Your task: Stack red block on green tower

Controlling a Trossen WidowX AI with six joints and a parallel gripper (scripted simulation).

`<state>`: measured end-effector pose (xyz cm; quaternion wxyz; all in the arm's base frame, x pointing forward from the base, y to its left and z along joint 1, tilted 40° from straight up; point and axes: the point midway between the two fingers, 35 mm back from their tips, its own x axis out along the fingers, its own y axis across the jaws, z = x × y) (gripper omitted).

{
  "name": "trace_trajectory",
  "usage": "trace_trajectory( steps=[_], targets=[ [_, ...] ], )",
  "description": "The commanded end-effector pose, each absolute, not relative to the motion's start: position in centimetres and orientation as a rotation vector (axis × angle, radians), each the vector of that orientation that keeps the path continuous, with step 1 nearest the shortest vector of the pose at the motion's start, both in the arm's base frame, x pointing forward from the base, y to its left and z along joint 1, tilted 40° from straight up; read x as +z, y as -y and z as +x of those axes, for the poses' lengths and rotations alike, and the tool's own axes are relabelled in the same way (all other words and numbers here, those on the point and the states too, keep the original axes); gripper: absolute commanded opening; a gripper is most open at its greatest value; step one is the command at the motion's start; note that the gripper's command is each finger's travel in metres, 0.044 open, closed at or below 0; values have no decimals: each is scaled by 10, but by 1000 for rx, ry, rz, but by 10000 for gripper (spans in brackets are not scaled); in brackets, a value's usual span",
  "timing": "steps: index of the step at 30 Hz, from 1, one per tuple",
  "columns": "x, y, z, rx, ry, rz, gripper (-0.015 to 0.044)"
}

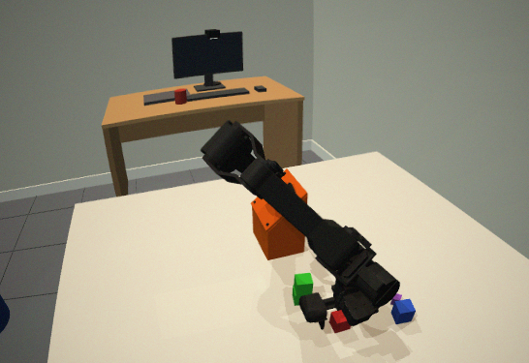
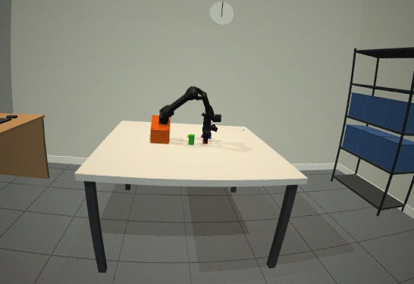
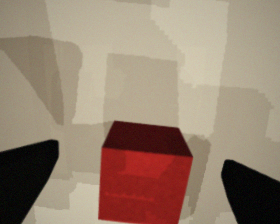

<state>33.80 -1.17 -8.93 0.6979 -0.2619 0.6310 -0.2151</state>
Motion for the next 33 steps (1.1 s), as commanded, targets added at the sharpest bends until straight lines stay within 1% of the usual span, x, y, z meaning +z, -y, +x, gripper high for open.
trace_trajectory(
  steps=[1, 15, 26, 33],
  targets=[
    [-93, 16, 336, -482, -1413, -595, 440],
    [-93, 16, 336, -482, -1413, -595, 440],
    [-93, 16, 336, -482, -1413, -595, 151],
    [-93, 16, 336, -482, -1413, -595, 105]
  ],
)
